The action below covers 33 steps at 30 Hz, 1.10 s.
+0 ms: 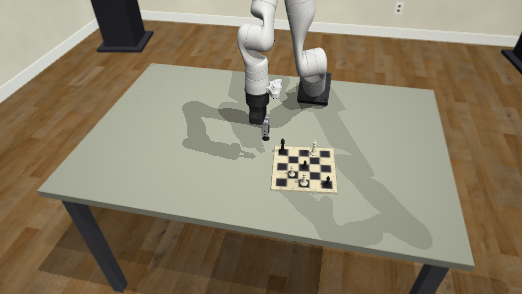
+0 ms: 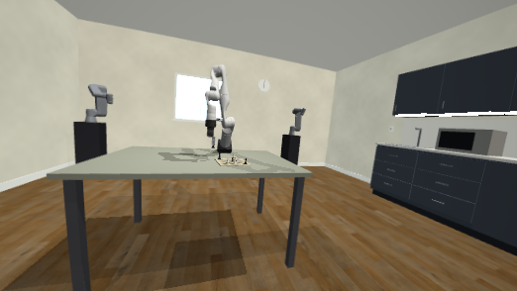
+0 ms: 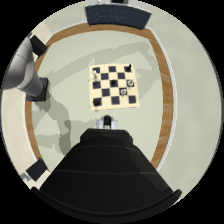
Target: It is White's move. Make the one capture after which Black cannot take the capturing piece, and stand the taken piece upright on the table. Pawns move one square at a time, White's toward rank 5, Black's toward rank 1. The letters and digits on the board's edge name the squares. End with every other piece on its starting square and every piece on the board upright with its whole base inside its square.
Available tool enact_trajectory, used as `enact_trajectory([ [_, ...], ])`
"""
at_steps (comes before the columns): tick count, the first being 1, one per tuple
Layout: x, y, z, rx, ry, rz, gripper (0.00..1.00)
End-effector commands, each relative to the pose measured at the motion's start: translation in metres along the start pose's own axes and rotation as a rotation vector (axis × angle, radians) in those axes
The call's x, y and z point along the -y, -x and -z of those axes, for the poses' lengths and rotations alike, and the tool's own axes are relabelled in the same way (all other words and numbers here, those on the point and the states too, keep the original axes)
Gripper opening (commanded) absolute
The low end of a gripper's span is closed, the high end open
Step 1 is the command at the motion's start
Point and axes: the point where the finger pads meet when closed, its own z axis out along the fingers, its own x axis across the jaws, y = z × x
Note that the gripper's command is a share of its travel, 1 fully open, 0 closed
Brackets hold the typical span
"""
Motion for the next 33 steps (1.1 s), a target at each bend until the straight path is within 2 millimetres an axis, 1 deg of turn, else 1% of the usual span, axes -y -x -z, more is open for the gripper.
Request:
enact_trajectory([
  [1,0.0,0.0,0.0,-0.001,0.0,0.0,0.0],
  [9,0.0,0.0,-0.005,-0.002,-0.001,0.0,0.0],
  [12,0.0,0.0,-0.011,-0.002,-0.001,0.0,0.0],
  [17,0.0,-0.001,-0.025,-0.002,-0.001,0.0,0.0],
  [24,-0.001,-0.001,-0.051,-0.002,-0.001,0.0,0.0],
  [26,-0.001,-0.001,-0.051,-0.002,-0.001,0.0,0.0],
  [33,-0.001,-0.001,-0.076,-0.002,-0.001,0.0,0.0],
])
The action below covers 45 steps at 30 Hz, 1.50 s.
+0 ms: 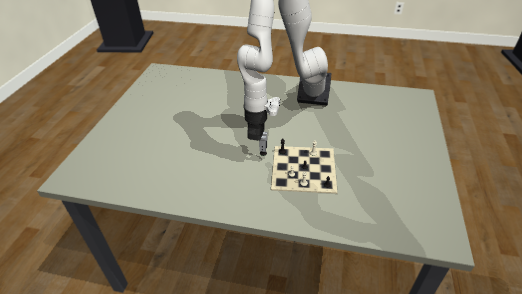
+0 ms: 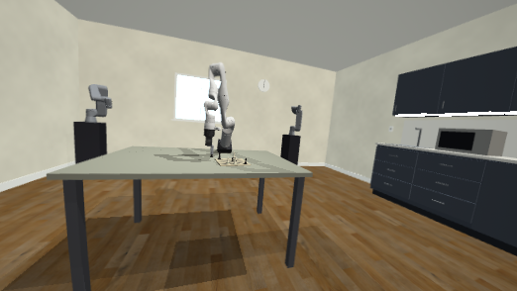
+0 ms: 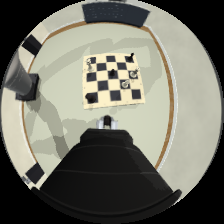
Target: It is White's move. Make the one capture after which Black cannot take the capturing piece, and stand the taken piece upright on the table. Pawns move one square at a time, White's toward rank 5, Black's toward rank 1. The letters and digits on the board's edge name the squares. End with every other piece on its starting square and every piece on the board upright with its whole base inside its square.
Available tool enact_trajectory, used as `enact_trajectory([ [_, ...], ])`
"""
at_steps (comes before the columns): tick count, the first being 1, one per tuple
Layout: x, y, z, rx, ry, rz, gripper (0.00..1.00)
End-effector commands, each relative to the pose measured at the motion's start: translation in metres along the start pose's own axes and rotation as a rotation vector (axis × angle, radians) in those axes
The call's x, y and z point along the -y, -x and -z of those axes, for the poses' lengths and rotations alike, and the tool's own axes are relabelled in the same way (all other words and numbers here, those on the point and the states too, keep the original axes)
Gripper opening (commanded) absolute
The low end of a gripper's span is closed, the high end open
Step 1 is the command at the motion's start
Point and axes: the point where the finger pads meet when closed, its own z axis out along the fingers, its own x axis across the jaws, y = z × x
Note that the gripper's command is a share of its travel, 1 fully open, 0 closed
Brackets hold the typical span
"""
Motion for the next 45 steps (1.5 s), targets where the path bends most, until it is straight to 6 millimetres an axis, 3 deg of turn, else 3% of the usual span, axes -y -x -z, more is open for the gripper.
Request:
enact_trajectory([
  [1,0.007,0.004,-0.012,0.022,-0.01,0.02,0.0],
  [14,0.007,0.004,-0.028,0.022,-0.01,0.02,0.0],
  [45,0.007,0.004,-0.029,0.022,-0.01,0.02,0.0],
])
